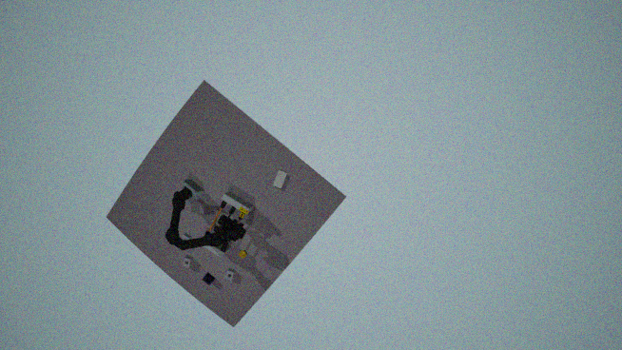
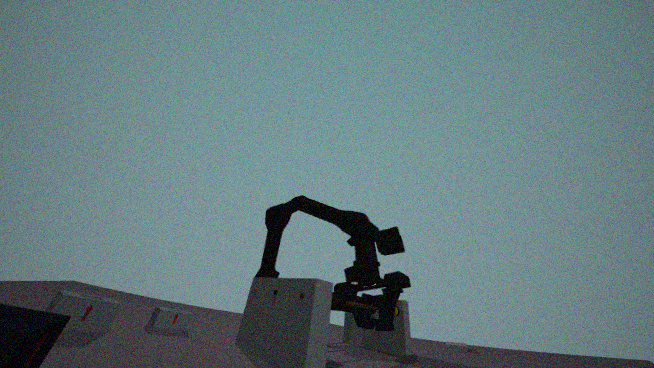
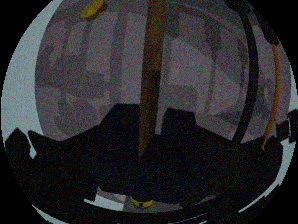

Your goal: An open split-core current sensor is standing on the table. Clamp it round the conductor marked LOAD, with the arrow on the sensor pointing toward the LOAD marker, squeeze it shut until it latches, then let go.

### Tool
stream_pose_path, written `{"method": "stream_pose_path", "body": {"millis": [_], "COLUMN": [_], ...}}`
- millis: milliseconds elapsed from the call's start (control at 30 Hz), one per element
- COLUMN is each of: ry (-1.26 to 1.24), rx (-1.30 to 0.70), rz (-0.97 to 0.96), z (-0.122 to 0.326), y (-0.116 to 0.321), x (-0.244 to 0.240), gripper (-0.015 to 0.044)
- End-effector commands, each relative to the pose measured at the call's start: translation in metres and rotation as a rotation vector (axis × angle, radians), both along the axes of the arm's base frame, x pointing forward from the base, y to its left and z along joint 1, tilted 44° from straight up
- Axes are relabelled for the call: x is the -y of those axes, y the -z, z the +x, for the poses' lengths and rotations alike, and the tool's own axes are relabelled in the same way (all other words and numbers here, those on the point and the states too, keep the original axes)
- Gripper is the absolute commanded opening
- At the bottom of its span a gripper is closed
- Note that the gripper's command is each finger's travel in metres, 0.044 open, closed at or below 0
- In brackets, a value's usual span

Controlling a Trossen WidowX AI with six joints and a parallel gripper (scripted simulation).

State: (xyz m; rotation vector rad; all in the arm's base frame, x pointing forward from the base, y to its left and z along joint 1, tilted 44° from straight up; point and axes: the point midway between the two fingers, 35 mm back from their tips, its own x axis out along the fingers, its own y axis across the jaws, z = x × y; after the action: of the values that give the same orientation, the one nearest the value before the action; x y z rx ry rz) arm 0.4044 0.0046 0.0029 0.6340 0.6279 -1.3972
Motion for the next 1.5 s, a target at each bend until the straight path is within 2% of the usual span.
{"method": "stream_pose_path", "body": {"millis": [0,500,900,1467], "ry": [-0.08,-0.06,0.11,0.151], "rx": [0.074,0.056,-0.124,-0.166], "rz": [0.001,0.003,-0.005,-0.007], "z": [0.0,0.001,0.008,0.01], "y": [-0.009,-0.006,-0.008,-0.008], "x": [-0.01,-0.009,-0.01,-0.01], "gripper": [0.0,0.0,0.0,0.0]}}
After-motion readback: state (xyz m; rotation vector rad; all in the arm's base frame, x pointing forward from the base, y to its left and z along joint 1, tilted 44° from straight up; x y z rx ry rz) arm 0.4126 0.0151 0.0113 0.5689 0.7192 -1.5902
